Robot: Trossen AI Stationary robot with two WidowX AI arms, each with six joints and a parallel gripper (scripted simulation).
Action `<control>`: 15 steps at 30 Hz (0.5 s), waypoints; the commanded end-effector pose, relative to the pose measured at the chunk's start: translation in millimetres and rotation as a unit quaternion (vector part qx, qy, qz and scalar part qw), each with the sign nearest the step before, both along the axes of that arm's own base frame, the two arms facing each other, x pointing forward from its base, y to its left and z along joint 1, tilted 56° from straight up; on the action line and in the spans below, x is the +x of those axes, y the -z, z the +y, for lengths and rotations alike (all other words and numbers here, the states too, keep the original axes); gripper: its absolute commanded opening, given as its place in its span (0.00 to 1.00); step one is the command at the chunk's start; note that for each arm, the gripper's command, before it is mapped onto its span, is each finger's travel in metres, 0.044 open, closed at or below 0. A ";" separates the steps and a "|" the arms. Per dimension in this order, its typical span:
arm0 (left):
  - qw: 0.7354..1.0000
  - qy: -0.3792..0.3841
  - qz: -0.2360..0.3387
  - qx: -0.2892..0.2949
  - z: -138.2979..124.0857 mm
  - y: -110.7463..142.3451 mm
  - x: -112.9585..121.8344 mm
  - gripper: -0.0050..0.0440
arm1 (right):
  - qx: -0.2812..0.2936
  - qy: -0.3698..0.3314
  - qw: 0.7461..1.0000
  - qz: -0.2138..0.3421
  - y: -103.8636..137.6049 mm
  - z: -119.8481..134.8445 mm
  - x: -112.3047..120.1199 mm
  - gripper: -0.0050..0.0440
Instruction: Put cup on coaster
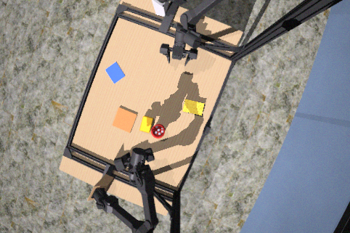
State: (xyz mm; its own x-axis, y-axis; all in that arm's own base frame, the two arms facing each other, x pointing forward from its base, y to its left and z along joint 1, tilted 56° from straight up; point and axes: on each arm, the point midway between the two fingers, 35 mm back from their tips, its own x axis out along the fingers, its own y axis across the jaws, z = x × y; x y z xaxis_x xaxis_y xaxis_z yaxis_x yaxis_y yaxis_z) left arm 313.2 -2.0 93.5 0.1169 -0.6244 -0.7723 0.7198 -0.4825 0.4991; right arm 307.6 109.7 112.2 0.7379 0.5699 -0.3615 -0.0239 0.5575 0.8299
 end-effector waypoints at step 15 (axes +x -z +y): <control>0.927 -0.279 0.242 -0.069 -9.5 -9.4 43.9 0.38 | -0.001 0.000 1.000 0.000 0.2 -0.2 0.1 0.92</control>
